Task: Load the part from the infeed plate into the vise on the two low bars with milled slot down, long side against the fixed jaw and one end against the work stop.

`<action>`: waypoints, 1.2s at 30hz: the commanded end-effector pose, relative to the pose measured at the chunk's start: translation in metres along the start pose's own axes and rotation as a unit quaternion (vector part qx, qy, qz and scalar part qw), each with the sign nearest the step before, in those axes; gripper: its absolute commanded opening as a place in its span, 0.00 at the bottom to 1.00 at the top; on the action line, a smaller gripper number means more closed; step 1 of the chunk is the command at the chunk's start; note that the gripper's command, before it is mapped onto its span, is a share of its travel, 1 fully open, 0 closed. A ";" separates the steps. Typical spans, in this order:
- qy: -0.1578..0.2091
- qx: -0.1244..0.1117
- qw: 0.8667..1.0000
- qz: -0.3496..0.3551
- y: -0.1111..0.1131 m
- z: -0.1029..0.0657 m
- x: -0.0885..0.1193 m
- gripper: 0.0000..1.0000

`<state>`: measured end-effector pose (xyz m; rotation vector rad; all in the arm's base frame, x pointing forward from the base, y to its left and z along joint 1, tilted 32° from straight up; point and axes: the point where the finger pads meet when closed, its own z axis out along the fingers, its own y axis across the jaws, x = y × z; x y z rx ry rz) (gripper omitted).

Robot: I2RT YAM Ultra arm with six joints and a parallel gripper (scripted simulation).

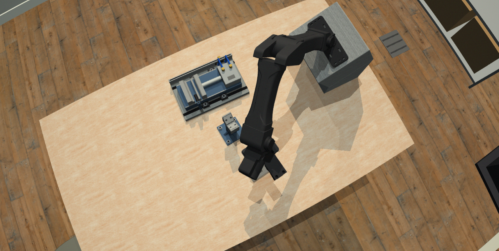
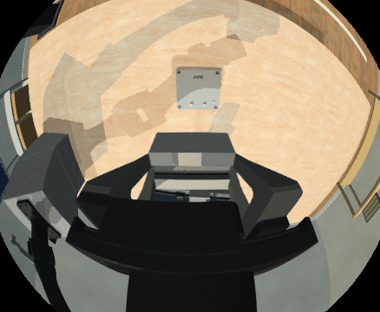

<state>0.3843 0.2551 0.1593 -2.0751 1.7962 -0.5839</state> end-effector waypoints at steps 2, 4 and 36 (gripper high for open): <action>-0.013 0.016 1.000 0.005 -0.008 -0.021 0.008 0.00; -0.016 0.019 1.000 0.005 -0.010 -0.021 0.009 0.00; -0.014 0.016 1.000 0.020 -0.017 -0.014 0.097 0.00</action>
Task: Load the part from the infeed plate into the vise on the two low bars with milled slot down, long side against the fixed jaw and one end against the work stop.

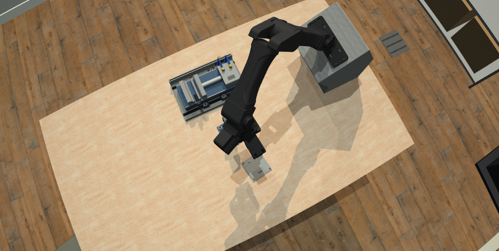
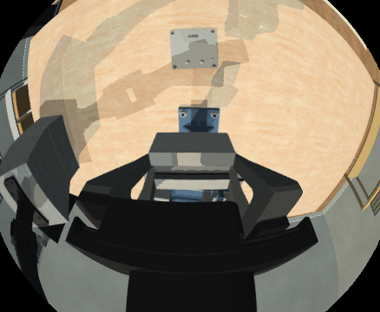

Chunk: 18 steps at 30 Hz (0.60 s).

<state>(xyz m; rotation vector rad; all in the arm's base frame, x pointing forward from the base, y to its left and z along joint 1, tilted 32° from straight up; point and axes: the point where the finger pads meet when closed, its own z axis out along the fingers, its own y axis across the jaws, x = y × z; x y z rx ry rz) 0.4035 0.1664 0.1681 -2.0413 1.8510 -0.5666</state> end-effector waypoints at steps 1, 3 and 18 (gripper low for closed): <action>-0.018 0.025 1.000 -0.001 -0.010 -0.018 0.010 0.00; -0.018 0.027 0.999 0.001 -0.011 -0.019 0.017 0.00; -0.018 0.037 0.999 0.006 -0.014 -0.023 0.055 0.00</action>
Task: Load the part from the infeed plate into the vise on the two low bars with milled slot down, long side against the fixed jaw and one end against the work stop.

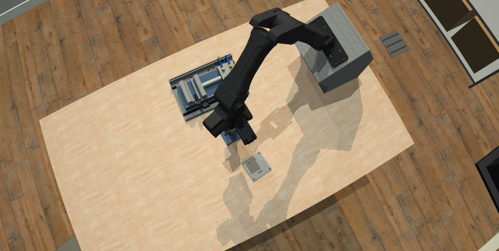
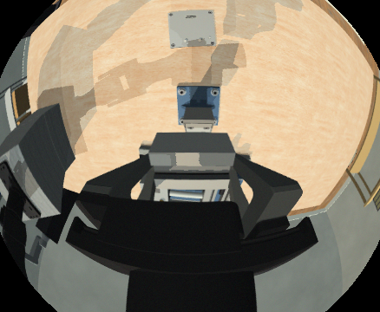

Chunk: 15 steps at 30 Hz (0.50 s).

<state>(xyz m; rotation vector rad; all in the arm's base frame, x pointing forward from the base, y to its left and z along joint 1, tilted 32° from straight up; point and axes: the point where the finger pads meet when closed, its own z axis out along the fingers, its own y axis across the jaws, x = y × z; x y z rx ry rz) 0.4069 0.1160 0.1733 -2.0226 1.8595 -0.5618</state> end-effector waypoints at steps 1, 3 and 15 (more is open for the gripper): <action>-0.015 0.030 0.999 -0.002 -0.010 -0.019 0.006 0.00; -0.015 0.030 0.999 -0.001 -0.009 -0.019 0.010 0.00; -0.014 0.029 0.999 0.000 -0.006 -0.020 0.025 0.00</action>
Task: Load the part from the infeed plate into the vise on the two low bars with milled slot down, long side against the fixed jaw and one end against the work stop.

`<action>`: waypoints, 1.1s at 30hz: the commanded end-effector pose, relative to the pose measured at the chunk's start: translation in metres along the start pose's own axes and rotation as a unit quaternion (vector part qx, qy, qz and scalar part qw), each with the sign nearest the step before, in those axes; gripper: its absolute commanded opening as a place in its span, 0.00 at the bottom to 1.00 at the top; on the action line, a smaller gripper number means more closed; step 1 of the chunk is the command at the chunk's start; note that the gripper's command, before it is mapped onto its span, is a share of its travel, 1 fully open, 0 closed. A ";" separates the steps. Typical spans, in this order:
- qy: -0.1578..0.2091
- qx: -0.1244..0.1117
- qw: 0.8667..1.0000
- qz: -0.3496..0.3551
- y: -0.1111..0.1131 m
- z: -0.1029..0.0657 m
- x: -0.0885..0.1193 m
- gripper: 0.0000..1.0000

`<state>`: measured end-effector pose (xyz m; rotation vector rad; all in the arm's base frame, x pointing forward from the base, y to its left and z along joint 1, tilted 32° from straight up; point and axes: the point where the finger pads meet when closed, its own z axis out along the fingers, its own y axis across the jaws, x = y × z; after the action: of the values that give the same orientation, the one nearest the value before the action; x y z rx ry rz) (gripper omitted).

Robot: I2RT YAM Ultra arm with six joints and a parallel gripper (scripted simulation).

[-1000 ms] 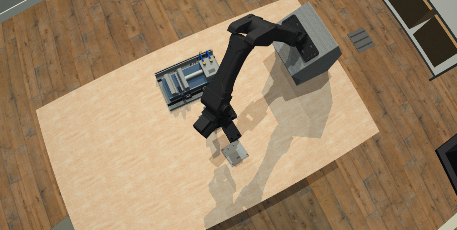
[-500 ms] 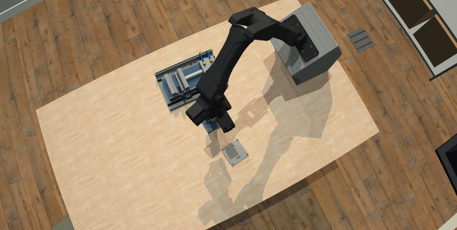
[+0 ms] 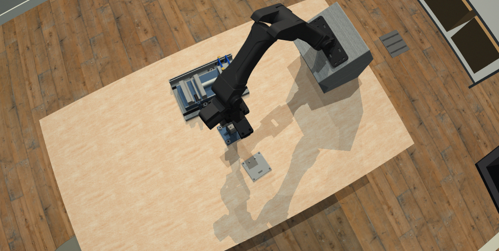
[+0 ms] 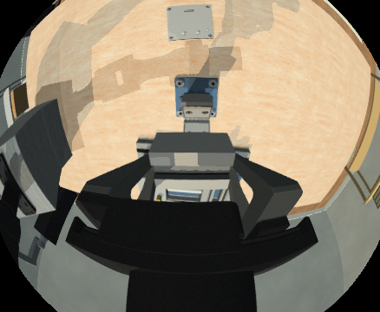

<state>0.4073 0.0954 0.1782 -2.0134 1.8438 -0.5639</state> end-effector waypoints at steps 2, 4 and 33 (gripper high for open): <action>-0.010 0.028 1.000 0.001 -0.010 -0.020 0.005 0.00; -0.012 0.023 1.000 -0.003 -0.006 -0.018 0.002 0.00; -0.012 0.026 1.000 -0.002 -0.008 -0.020 0.003 0.00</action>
<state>0.4070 0.0914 0.1788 -2.0179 1.8359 -0.5599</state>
